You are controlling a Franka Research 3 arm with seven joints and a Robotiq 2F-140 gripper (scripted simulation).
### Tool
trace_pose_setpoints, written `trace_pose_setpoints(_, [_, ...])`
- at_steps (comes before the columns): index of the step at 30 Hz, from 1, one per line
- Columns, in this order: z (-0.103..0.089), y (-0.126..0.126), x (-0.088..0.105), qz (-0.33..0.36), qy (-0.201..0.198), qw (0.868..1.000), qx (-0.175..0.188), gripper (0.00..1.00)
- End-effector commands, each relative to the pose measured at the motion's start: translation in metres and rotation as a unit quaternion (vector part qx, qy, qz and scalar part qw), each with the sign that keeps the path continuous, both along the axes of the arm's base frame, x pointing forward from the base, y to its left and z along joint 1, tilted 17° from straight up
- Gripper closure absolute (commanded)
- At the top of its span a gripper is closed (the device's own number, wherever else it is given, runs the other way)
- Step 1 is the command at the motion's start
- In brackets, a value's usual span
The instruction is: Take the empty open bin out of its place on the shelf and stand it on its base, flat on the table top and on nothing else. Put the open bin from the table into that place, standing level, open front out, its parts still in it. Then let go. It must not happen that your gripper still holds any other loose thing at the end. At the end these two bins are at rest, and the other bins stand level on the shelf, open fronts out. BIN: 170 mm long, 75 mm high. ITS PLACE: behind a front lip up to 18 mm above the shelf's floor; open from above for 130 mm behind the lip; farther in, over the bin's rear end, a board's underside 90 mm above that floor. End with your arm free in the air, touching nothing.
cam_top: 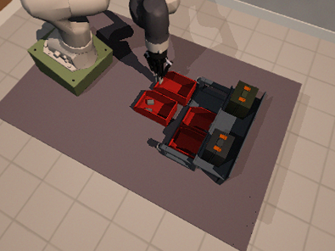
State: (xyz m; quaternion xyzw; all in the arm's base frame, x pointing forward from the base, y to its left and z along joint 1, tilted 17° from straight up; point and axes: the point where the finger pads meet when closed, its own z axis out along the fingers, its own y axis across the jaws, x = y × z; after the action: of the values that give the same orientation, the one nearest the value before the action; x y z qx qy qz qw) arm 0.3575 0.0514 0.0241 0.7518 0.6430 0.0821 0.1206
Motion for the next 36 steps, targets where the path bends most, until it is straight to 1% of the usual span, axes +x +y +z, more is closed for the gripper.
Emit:
trace_pose_setpoints(1, [0.0, -0.0008, 0.0021, 0.005, -0.003, 1.0, -0.003, 1.0])
trace_pose_setpoints(13, [-0.0001, -0.0008, 0.0022, 0.005, -0.003, 1.0, -0.003, 1.0])
trace_pose_setpoints(14, [-0.0001, -0.0008, 0.0022, 0.005, -0.003, 1.0, -0.003, 0.43])
trace_pose_setpoints(36, [-0.0001, -0.0008, 0.0022, 0.005, -0.003, 1.0, -0.003, 0.43])
